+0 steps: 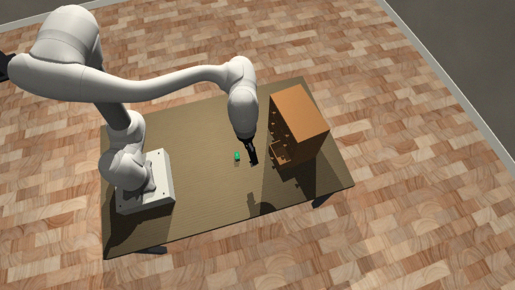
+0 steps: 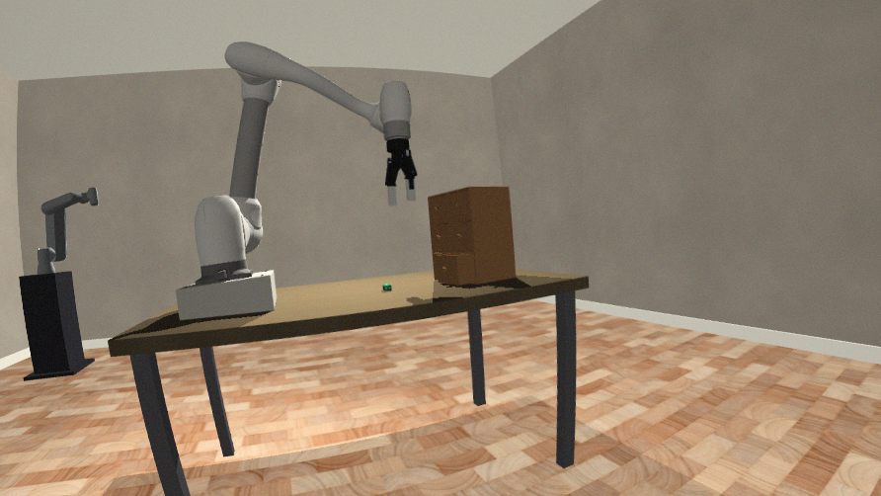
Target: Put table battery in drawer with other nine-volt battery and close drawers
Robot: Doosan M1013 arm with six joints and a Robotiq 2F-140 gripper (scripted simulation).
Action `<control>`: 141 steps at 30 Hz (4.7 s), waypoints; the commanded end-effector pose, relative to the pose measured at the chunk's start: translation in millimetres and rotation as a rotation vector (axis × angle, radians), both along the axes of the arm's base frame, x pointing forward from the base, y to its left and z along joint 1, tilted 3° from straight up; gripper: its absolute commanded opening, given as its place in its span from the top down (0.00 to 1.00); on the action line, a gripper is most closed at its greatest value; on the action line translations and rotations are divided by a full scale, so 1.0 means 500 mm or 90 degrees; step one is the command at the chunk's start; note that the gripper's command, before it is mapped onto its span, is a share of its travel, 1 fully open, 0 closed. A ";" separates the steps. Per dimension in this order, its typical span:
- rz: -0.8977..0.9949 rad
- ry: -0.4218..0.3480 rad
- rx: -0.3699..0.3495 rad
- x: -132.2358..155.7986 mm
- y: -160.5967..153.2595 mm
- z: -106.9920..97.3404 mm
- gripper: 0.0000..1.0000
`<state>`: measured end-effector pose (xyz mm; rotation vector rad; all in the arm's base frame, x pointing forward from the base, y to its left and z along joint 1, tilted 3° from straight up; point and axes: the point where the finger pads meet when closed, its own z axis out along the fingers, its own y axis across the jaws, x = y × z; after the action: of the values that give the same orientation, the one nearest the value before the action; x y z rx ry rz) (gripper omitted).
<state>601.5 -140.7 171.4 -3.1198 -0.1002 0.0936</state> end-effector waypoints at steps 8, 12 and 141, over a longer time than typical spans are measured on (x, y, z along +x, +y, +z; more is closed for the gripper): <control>0.001 -0.003 0.000 -0.208 0.000 -0.070 0.00; 0.000 -0.004 0.000 -0.208 0.000 -0.070 0.00; -0.016 -0.779 0.050 0.085 0.026 -0.448 1.00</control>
<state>634.4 -128.2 -38.2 -2.5793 -0.0666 -1.6981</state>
